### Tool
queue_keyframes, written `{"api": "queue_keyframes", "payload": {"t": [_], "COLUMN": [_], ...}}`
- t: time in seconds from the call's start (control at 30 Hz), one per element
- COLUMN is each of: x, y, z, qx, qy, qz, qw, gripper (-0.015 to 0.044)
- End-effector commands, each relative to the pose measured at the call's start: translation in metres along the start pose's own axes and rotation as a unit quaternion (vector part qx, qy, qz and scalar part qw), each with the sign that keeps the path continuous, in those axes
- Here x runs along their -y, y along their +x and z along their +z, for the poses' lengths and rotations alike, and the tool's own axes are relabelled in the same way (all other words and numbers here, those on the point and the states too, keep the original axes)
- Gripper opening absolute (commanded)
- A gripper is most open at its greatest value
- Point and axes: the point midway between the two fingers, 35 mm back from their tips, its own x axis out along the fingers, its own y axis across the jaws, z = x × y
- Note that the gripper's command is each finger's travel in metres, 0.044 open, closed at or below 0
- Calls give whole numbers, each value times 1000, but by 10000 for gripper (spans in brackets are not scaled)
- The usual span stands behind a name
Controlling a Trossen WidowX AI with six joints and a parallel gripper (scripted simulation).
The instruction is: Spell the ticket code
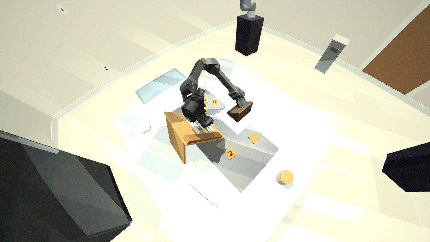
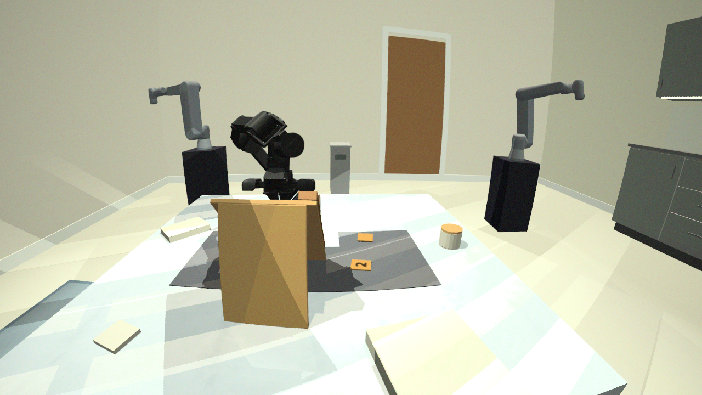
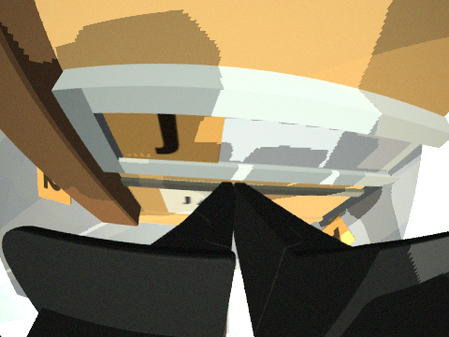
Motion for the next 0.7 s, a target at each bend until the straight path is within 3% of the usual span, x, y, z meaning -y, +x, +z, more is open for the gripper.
{"api": "queue_keyframes", "payload": {"t": [0.0, 0.23, 0.5, 0.57, 0.67], "x": [2, 21, 49, 54, 55], "y": [-6, -73, -134, -142, -144], "z": [-1, -21, -60, -68, -69], "qx": [7, 103, 240, 260, 264], "qy": [-30, -336, -644, -683, -690], "qz": [7, 51, 27, 15, 13], "qw": [1000, 935, 726, 683, 674], "gripper": [52, 236, 440, 440, 440]}}
